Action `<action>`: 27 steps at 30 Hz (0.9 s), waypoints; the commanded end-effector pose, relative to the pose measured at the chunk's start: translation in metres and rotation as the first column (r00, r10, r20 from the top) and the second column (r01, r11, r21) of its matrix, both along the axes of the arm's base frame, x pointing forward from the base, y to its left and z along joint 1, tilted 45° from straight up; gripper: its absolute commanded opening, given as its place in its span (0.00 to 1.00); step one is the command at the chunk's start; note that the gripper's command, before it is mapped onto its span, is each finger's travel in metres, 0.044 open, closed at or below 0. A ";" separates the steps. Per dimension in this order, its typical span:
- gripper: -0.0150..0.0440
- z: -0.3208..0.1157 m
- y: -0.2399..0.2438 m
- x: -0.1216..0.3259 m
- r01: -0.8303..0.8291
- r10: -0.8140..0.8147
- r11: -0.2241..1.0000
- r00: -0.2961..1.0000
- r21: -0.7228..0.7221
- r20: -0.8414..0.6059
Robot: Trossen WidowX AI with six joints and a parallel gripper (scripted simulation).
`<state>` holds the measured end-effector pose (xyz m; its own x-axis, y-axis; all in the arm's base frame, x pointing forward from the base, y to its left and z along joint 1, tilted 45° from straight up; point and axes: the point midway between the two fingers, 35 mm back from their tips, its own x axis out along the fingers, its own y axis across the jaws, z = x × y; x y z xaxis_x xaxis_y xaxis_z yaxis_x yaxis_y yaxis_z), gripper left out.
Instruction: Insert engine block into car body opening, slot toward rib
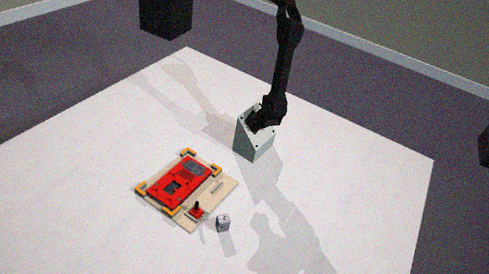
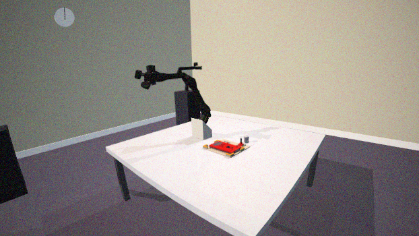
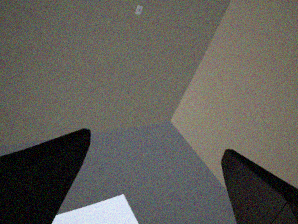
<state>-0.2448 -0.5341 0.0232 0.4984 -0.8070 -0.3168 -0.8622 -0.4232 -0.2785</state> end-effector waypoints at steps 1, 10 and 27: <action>0.98 0.000 0.000 0.000 0.000 0.000 1.000 1.000 0.000 0.000; 1.00 0.006 -0.016 0.057 -0.157 0.148 0.986 0.979 -0.052 -0.143; 1.00 0.021 -0.026 0.184 -0.498 0.406 0.862 0.792 -0.096 -0.456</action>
